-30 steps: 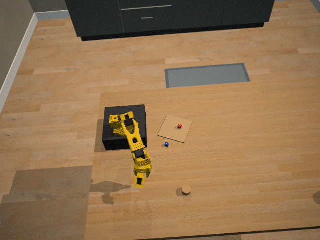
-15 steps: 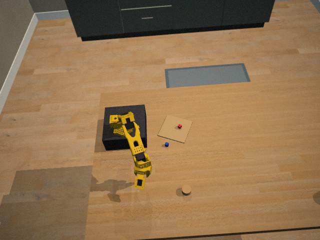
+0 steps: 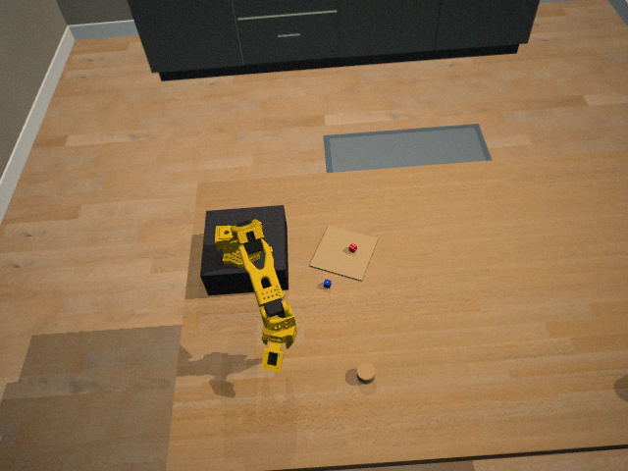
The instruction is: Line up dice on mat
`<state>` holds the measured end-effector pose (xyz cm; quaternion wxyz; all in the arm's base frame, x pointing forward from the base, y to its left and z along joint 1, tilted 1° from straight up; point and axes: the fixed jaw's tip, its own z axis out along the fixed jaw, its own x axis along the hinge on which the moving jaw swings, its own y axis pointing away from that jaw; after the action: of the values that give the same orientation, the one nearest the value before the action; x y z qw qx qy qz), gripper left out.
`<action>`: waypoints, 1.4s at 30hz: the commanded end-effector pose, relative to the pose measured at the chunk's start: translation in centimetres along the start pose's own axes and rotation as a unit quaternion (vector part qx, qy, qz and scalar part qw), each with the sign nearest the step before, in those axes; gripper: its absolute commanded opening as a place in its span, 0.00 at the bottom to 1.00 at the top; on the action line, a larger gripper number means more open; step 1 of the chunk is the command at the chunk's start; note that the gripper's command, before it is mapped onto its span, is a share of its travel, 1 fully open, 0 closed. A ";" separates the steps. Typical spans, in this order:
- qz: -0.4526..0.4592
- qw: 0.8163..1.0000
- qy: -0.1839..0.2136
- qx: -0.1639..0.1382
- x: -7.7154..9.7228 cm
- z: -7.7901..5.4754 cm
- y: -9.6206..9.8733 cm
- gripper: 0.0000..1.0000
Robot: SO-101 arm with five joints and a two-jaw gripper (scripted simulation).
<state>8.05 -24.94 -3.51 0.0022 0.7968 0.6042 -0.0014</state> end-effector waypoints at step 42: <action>0.008 1.000 0.008 0.004 0.0 3.6 -0.3 0.25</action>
<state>7.94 -24.74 -6.40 -0.0063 0.7975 0.6033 0.0019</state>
